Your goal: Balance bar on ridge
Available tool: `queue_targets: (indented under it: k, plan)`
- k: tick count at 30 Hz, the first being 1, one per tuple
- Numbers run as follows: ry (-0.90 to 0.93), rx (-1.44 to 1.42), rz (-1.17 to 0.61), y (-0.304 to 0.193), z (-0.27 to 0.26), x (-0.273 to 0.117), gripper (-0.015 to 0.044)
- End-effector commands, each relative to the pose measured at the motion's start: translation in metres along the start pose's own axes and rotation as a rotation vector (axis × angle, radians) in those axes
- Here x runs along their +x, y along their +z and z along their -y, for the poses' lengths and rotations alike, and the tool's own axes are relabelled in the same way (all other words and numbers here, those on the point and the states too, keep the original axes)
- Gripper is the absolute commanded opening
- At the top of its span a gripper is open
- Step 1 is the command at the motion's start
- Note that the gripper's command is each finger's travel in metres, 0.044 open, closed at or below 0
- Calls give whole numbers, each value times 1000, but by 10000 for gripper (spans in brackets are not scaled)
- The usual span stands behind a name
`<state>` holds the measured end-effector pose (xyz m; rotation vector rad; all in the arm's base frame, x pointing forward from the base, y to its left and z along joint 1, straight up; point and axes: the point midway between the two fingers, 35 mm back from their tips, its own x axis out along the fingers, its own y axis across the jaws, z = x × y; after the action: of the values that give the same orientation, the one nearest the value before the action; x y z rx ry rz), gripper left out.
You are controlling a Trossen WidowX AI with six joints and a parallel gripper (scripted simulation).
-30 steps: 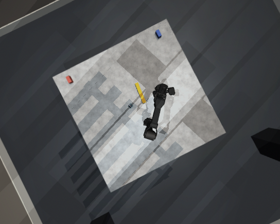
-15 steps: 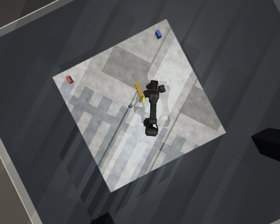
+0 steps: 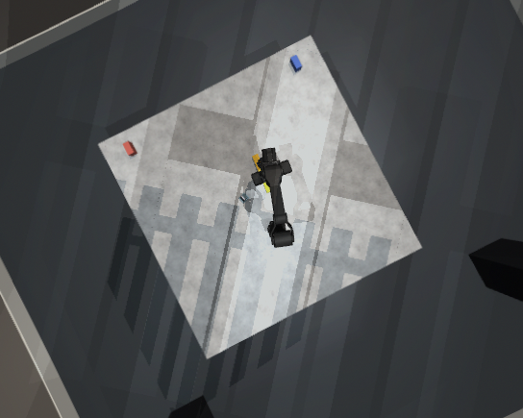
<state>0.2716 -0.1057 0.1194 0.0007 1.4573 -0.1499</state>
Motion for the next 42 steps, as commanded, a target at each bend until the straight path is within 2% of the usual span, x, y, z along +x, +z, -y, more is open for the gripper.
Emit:
queue_targets:
  k: [1, 9, 17, 42]
  plan:
    - [58, -4, -54, -1, -24, -1, 315]
    - [87, -9, -88, -3, -38, 1, 315]
    - [87, -9, -89, -7, -41, 41, 315]
    - [87, -9, -89, -9, -44, 68, 315]
